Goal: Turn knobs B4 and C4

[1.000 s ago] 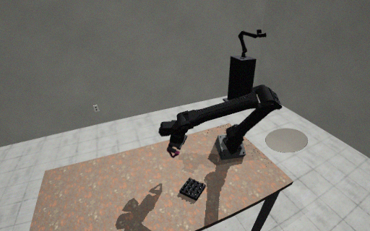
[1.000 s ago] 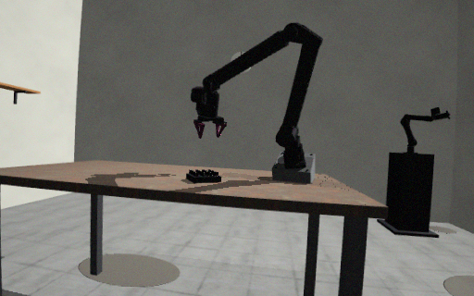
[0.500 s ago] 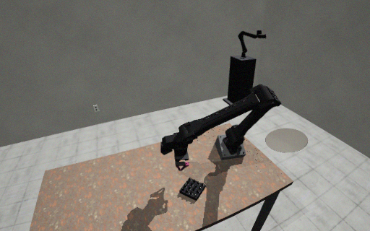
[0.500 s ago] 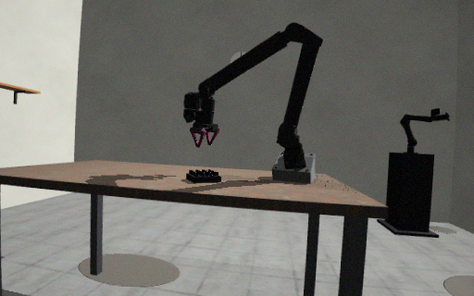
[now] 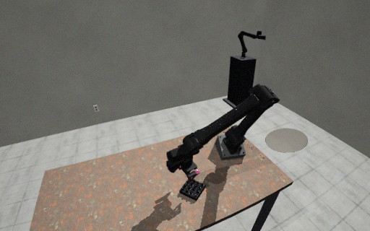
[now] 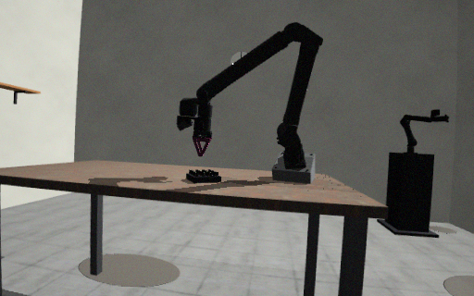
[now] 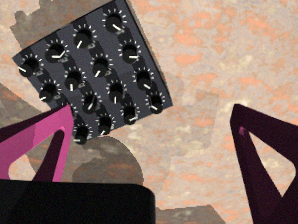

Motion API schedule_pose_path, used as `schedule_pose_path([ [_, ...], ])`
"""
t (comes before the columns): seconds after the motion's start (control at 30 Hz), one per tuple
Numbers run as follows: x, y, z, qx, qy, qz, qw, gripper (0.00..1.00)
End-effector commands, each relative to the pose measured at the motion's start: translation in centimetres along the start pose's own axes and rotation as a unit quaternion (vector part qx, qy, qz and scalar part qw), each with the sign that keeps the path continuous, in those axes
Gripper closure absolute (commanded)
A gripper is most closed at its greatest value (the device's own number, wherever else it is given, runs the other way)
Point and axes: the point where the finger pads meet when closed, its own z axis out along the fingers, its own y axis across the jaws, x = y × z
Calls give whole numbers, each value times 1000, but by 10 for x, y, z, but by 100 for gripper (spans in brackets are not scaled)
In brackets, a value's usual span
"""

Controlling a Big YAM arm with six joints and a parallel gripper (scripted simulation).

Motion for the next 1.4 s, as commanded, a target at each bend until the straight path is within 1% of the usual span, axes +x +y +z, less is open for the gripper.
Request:
schedule_pose_path([
  [0.0,1,13,12,-10,6,-77,997,0],
  [0.03,2,18,14,-14,7,-93,996,0],
  [0.1,2,18,14,-14,7,-93,996,0],
  [0.17,4,33,20,-26,10,-146,989,0],
  [0.27,7,46,25,-36,11,-188,981,0],
  [0.37,9,53,28,-41,12,-212,976,0],
  [0.4,10,54,28,-41,15,-214,976,0],
  [0.47,8,44,25,-37,11,-203,978,0],
  [0.7,10,51,28,-40,14,-212,976,0],
  [1.37,10,51,28,-40,14,-210,977,0],
])
